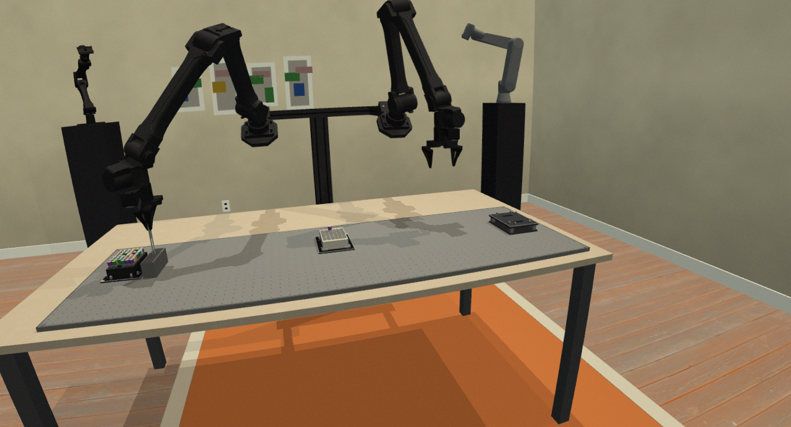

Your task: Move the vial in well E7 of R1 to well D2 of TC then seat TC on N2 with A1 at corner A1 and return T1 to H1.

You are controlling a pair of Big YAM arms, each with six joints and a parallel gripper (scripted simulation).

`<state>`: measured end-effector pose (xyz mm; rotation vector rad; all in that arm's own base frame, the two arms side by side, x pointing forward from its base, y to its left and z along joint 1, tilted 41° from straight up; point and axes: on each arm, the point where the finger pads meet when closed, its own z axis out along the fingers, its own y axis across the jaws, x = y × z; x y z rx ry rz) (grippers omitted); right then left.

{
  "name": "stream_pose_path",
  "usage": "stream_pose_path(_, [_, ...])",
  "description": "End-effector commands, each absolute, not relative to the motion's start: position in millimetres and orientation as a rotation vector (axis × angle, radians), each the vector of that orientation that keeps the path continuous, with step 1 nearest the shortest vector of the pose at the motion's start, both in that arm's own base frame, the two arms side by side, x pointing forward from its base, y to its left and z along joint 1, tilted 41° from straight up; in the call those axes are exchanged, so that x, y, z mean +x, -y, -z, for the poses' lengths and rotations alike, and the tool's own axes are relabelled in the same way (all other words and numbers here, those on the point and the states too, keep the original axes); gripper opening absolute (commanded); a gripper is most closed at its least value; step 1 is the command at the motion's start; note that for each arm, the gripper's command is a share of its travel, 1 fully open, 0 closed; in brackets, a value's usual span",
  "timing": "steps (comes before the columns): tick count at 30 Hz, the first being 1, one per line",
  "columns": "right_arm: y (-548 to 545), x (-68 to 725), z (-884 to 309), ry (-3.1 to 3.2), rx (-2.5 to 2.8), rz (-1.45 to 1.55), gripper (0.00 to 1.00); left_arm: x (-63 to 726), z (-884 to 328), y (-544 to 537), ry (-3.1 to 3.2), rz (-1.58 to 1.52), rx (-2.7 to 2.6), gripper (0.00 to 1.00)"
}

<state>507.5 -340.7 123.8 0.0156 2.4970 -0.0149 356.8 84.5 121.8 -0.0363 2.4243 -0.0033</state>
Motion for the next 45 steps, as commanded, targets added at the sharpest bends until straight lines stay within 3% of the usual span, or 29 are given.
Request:
stream_pose_path(1, [338.9,524.0,-116.5,-2.495,0.003,0.007,0.07,361.3,-128.9,-86.5,-2.408,-0.007,-0.019,1.0])
stream_pose_path(45, [339.4,531.6,-110.1,-2.493,0.003,0.009,0.07,361.3,-128.9,-86.5,-2.408,-0.007,-0.019,1.0])
